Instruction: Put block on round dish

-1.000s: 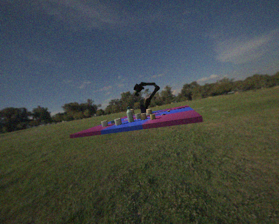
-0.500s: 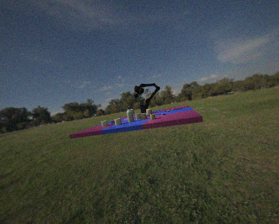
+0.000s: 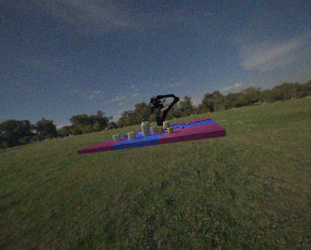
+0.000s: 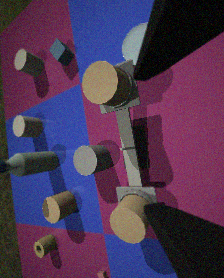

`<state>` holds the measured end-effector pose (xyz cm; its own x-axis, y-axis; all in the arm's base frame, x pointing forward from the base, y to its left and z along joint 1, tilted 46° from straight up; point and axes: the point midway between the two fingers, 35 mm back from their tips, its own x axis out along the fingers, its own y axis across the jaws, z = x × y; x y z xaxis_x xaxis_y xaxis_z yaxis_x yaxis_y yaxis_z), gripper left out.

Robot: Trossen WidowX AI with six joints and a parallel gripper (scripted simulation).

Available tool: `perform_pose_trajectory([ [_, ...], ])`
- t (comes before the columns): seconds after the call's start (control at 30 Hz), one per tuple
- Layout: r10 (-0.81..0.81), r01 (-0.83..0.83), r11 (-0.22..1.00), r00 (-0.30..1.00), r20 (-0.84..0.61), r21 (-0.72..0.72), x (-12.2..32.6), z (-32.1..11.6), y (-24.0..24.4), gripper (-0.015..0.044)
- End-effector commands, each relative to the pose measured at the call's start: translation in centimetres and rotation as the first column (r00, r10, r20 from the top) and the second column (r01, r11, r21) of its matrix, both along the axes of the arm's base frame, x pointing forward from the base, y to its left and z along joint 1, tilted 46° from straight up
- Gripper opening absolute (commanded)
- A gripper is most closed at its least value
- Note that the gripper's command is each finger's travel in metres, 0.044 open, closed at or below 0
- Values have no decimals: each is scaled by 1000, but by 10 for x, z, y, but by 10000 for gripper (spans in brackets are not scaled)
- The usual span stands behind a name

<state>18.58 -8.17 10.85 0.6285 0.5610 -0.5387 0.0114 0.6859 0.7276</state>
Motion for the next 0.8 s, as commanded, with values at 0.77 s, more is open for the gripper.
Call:
perform_pose_trajectory([
  [0.77,512,-482,839,856,70,-252,40,6,43,440],
])
